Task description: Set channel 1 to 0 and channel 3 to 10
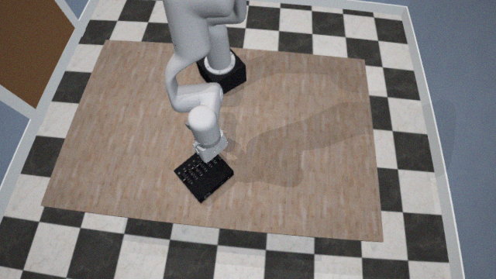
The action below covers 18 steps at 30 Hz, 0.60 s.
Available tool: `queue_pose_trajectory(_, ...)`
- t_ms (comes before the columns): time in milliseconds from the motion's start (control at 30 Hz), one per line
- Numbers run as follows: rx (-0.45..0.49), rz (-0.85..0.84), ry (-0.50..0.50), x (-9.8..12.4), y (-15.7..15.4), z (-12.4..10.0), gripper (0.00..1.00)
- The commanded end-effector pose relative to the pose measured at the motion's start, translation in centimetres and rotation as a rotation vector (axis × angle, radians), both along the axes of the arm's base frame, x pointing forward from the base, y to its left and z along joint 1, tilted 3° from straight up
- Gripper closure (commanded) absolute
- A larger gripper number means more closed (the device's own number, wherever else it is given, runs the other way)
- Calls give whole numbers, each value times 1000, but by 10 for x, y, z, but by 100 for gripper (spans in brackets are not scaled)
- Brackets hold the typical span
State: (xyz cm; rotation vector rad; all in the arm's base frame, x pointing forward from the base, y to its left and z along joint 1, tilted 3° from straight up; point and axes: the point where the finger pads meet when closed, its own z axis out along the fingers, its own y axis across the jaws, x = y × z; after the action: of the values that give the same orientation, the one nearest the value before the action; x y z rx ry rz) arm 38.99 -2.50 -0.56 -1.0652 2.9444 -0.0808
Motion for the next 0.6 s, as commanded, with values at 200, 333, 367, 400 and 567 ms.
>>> queue_pose_trajectory(200,0,0,-3,0,1,26,100)
queue_pose_trajectory(333,0,0,-3,0,1,30,100)
queue_pose_trajectory(367,0,0,-3,0,1,30,100)
queue_pose_trajectory(400,0,0,-3,0,1,30,100)
queue_pose_trajectory(567,0,0,-3,0,1,30,100)
